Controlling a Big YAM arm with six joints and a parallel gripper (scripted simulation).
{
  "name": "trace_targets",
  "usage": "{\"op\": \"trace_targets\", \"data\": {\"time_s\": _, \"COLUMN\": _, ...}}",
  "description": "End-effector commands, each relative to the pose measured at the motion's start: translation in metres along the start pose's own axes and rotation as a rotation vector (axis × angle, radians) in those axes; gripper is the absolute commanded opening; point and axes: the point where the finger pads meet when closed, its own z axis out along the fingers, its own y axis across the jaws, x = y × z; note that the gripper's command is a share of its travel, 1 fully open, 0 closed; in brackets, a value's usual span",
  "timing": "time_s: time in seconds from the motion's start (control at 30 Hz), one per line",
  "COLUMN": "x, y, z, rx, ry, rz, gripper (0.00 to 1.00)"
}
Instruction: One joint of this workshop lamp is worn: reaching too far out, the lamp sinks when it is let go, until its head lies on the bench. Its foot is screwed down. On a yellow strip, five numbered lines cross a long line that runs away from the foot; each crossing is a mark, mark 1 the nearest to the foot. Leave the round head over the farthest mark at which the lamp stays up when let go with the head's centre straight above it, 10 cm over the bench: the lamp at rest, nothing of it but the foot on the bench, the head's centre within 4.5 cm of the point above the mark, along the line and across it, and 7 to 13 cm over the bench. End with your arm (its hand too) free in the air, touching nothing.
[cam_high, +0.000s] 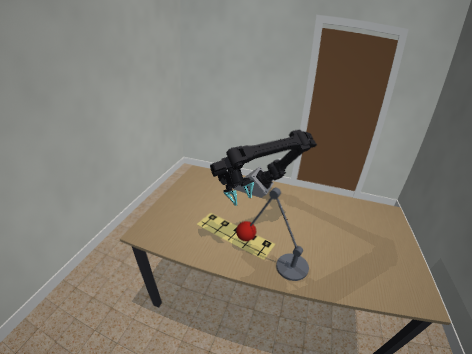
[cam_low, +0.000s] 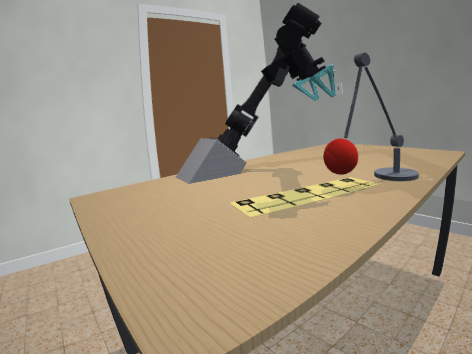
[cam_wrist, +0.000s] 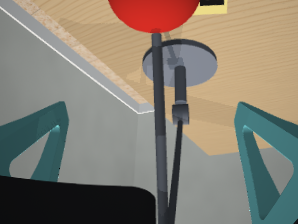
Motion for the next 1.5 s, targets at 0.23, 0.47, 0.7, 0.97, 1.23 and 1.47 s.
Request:
{"op": "trace_targets", "data": {"time_s": 0.23, "x": 0.018, "y": 0.009, "z": -0.015, "rx": 0.105, "ry": 0.106, "rz": -0.110, "gripper": 1.00}}
{"op": "trace_targets", "data": {"time_s": 0.47, "x": 0.024, "y": 0.012, "z": -0.019, "rx": 0.145, "ry": 0.149, "rz": -0.148, "gripper": 1.00}}
{"op": "trace_targets", "data": {"time_s": 0.7, "x": 0.024, "y": 0.012, "z": -0.019, "rx": 0.145, "ry": 0.149, "rz": -0.148, "gripper": 1.00}}
{"op": "trace_targets", "data": {"time_s": 0.97, "x": 0.024, "y": 0.012, "z": -0.019, "rx": 0.145, "ry": 0.149, "rz": -0.148, "gripper": 1.00}}
{"op": "trace_targets", "data": {"time_s": 1.23, "x": 0.024, "y": 0.012, "z": -0.019, "rx": 0.145, "ry": 0.149, "rz": -0.148, "gripper": 1.00}}
{"op": "trace_targets", "data": {"time_s": 1.47, "x": 0.024, "y": 0.012, "z": -0.019, "rx": 0.145, "ry": 0.149, "rz": -0.148, "gripper": 1.00}}
